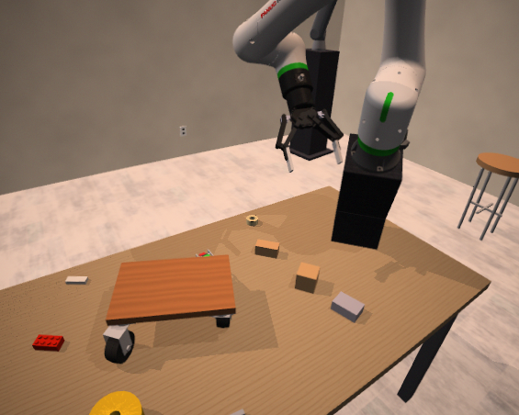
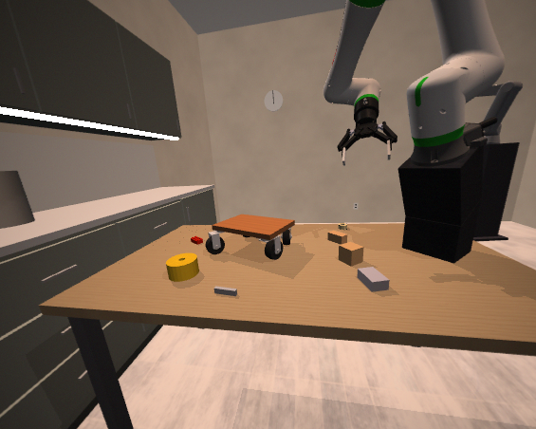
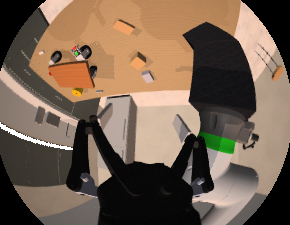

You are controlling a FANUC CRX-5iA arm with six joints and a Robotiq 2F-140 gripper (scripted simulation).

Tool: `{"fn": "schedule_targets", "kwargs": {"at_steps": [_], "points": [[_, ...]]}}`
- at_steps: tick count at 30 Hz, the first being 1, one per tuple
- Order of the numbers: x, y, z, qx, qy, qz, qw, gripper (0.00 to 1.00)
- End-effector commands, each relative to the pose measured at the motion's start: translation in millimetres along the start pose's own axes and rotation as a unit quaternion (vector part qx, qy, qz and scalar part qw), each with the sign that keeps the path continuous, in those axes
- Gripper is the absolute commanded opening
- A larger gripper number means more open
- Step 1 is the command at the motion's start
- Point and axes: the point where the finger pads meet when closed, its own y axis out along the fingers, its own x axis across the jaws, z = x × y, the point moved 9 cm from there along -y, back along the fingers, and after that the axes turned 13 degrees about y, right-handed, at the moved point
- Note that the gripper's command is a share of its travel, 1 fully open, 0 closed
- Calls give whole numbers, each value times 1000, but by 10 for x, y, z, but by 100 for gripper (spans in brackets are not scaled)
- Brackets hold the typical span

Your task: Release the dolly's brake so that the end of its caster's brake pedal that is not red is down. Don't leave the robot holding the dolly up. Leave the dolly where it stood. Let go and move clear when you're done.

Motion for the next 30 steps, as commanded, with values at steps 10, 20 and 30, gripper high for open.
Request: {"fn": "schedule_targets", "kwargs": {"at_steps": [10, 20, 30], "points": [[0, -1, 0, 0, 0, 0, 1000, 100], [-37, 6, -8, 3, -9, -2, 1000, 0], [-1102, 267, -237, 90, -249, -65, 962, 0]]}}
